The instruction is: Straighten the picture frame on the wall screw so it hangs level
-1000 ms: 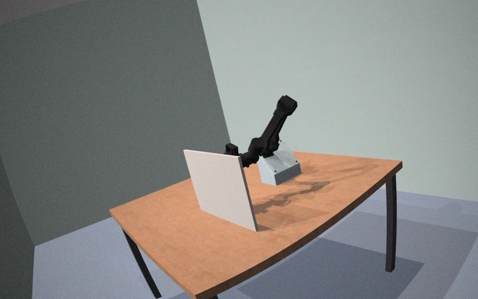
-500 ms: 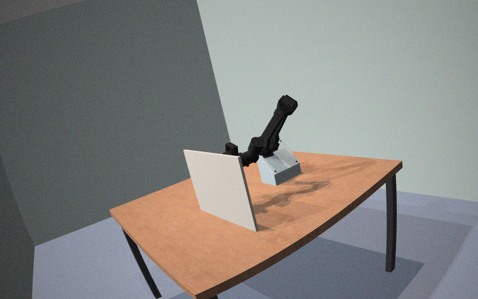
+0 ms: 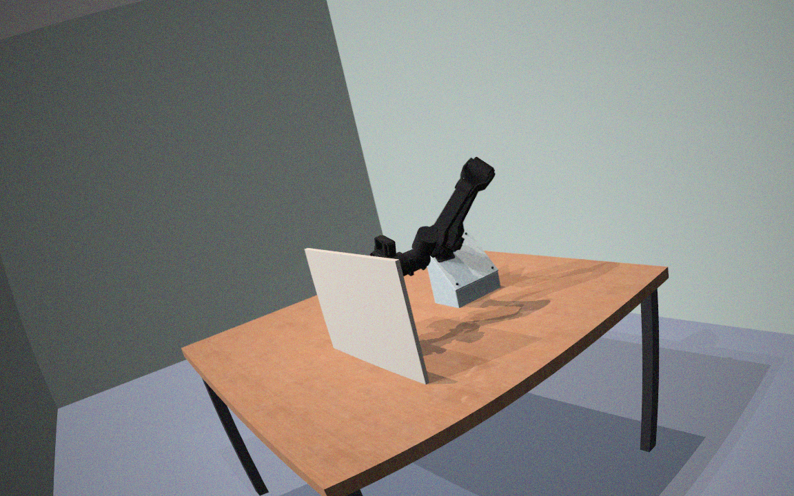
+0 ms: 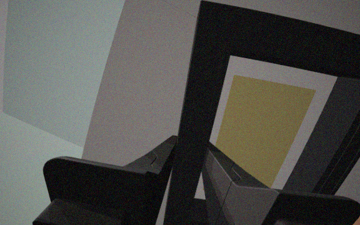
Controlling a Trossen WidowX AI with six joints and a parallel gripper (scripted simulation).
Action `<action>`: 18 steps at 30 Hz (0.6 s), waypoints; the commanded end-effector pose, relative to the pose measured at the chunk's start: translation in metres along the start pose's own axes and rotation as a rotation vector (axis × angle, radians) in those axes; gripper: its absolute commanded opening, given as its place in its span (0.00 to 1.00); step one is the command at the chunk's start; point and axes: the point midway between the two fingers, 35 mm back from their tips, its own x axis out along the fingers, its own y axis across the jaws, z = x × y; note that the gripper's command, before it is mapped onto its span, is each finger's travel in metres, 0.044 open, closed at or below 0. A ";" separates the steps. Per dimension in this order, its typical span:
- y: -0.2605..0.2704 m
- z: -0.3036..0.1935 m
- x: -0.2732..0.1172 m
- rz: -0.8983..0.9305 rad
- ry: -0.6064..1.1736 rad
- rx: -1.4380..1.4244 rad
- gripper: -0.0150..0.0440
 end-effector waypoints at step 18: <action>0.003 0.000 0.000 0.017 -0.002 0.009 0.25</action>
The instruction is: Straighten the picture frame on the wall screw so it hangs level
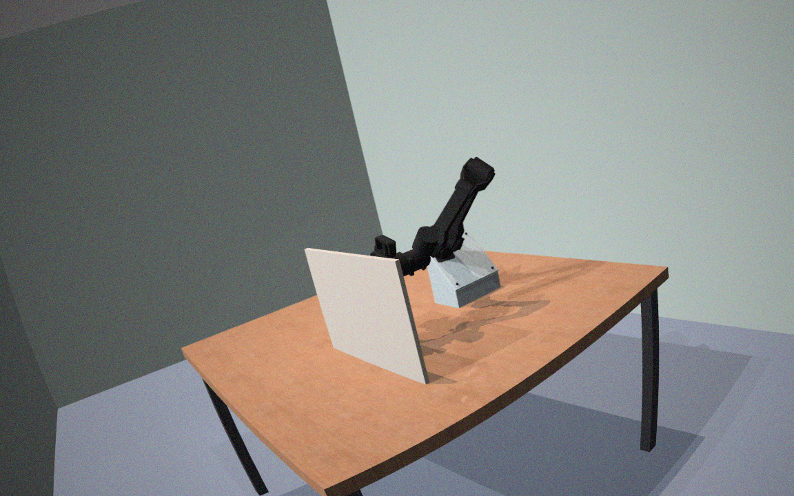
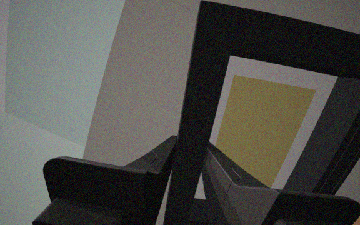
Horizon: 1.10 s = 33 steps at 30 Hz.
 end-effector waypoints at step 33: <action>0.001 0.008 0.000 0.012 -0.007 0.005 0.25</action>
